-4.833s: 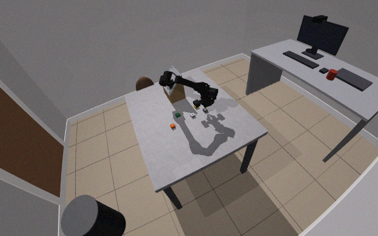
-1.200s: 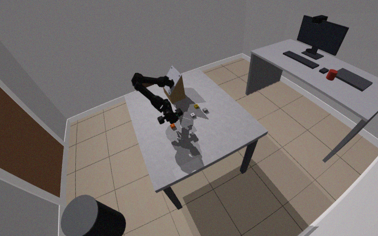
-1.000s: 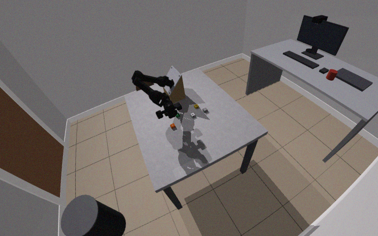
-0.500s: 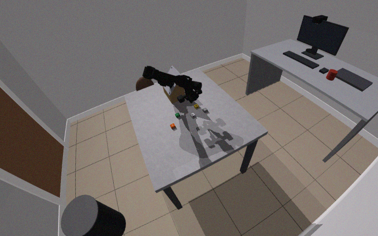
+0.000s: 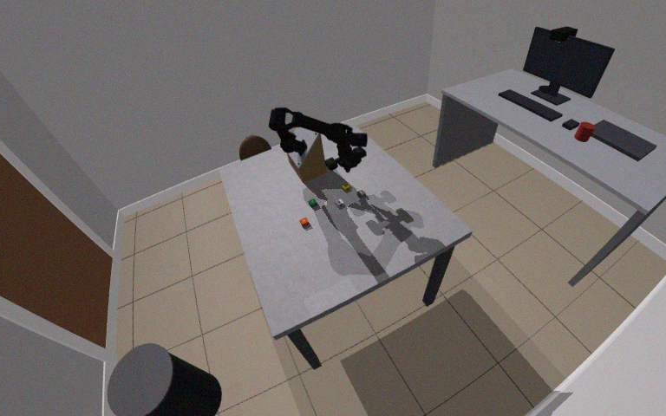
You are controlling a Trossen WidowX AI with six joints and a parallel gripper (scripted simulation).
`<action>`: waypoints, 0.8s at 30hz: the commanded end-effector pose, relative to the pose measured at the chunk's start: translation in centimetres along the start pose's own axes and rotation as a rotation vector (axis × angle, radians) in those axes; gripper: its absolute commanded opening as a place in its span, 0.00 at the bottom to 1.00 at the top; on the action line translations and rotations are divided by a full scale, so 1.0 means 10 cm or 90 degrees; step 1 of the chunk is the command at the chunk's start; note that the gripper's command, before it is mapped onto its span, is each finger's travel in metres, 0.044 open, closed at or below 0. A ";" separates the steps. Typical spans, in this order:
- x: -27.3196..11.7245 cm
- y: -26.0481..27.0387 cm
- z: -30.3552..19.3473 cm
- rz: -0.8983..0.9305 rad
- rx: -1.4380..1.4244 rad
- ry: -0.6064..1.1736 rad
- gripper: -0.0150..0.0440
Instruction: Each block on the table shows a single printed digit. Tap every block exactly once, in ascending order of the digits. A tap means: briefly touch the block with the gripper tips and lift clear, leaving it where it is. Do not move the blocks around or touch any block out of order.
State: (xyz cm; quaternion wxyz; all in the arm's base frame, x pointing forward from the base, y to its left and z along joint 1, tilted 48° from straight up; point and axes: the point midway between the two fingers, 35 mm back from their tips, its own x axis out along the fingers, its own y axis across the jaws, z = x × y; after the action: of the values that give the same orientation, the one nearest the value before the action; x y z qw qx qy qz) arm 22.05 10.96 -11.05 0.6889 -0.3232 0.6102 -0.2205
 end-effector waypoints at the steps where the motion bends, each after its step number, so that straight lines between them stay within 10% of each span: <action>1: 0.48 -0.07 -0.08 -0.017 -0.005 0.016 0.29; 24: 0.81 -0.09 -0.09 -0.020 -0.006 0.013 0.29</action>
State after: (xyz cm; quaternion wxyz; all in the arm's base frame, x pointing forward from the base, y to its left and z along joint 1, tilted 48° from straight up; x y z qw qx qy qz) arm 22.53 4.89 -15.85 0.6784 -0.3299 0.6142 -0.2317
